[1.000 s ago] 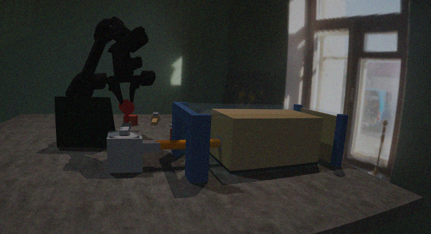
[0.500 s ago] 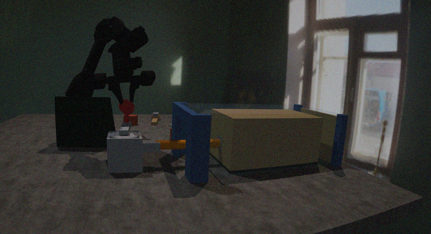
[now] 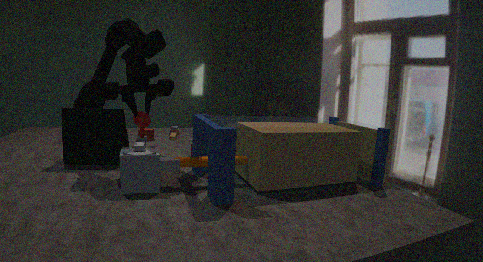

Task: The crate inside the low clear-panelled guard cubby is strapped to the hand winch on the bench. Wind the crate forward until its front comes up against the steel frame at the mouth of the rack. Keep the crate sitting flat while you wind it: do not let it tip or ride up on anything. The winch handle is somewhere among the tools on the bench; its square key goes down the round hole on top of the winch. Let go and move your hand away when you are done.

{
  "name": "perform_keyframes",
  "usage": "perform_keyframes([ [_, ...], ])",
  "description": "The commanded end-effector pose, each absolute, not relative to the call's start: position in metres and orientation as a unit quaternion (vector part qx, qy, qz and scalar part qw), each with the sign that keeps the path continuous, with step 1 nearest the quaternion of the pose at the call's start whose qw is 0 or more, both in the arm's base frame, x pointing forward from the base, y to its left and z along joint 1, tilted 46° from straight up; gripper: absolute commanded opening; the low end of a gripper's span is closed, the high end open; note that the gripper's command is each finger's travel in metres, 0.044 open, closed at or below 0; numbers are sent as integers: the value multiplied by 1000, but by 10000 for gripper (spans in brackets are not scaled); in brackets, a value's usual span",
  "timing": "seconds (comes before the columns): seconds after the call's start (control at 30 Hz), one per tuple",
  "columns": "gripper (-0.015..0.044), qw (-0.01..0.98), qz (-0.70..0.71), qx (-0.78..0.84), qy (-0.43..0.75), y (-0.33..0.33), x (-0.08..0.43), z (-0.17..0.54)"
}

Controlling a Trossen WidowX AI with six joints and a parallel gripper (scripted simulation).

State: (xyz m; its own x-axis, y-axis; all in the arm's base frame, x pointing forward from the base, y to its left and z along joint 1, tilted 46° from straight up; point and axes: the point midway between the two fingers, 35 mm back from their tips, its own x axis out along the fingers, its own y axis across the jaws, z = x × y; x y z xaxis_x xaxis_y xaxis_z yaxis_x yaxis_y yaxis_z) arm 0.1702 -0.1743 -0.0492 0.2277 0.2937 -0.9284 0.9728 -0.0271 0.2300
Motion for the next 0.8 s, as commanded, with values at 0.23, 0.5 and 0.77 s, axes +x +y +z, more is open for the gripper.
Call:
perform_keyframes([
  [0.23, 0, 444, -374, 610, 539, -160, 148, -64],
  [0.5, 0, 444, -374, 610, 539, -160, 148, -64],
  [0.77, 0, 444, -374, 610, 539, -160, 146, -65],
])
